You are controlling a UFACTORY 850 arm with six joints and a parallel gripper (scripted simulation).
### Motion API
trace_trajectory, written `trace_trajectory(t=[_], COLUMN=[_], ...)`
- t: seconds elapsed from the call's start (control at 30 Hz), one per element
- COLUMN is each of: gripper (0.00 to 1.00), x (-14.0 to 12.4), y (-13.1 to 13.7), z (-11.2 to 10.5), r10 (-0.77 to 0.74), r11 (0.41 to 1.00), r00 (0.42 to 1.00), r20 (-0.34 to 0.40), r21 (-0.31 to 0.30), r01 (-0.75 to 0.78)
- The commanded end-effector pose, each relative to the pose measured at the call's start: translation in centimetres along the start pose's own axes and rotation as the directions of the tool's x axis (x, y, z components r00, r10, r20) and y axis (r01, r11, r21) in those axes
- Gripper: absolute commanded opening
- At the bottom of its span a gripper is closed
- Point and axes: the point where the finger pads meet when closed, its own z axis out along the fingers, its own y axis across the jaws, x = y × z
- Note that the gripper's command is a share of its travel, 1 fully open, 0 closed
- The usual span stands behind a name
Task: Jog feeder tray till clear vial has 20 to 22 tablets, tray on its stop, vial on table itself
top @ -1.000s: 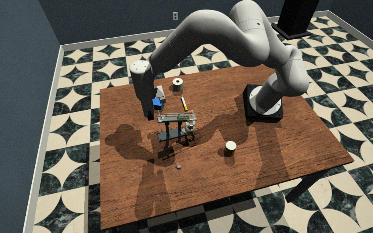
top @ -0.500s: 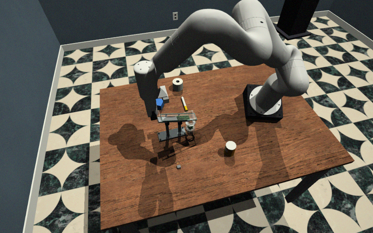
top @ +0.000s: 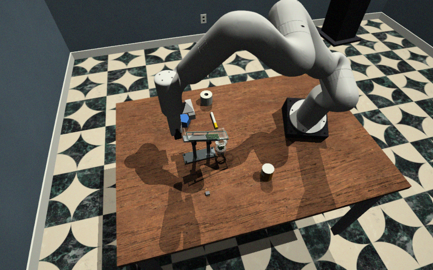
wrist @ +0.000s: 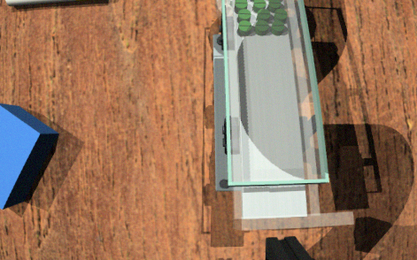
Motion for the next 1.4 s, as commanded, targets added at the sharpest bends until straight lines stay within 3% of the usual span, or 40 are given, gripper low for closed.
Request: trace_trajectory(t=[0.0,1.07,1.37], gripper=[0.0,0.0,0.0], x=[-1.5,-1.5,0.5], y=[0.0,0.0,0.0], z=[-0.6,-0.6,0.0], r10=[-0.001,-0.001,-0.001], r11=[1.0,1.0,1.0], r00=[1.0,1.0,1.0], r20=[0.008,0.008,0.008], r21=[0.003,0.003,0.004], r01=[0.001,0.001,0.001])
